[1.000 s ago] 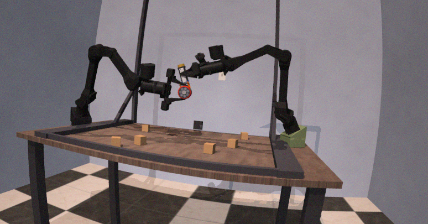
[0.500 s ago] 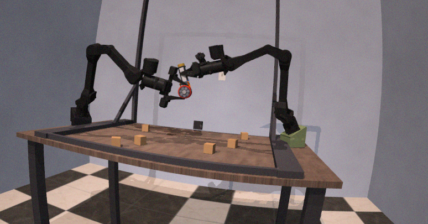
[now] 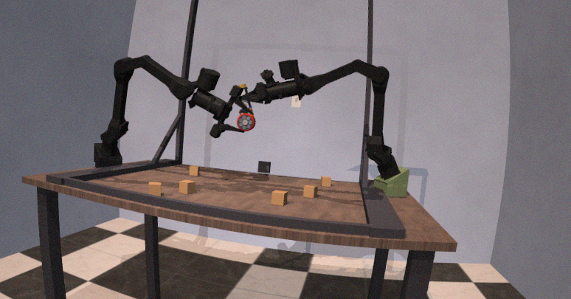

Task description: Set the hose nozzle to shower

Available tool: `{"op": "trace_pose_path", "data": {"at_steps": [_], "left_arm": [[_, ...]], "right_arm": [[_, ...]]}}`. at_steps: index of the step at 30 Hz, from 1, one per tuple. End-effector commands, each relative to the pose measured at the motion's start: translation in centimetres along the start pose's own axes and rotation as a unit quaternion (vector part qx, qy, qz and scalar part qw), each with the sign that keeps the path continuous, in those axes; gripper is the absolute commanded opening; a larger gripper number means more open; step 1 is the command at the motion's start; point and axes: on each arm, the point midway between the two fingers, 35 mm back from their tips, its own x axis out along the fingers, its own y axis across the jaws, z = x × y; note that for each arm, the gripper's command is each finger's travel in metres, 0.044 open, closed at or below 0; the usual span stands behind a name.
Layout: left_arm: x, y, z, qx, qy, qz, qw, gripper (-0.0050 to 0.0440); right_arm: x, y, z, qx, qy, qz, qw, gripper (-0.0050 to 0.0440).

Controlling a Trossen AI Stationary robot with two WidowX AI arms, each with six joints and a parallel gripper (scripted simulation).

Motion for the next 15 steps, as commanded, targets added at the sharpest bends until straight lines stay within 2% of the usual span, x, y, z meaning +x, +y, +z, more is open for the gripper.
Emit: {"op": "trace_pose_path", "data": {"at_steps": [1,15], "left_arm": [[-0.49,0.43,1.64,-0.004,-0.021,0.002,1.000,0.0170],[-0.49,0.43,1.64,-0.004,-0.021,0.002,1.000,0.0170]], "right_arm": [[-0.41,-1.13,-0.50,0.004,0.007,-0.010,1.000,0.0408],[-0.57,-1.13,-0.50,0.004,0.007,-0.010,1.000,0.0408]]}}
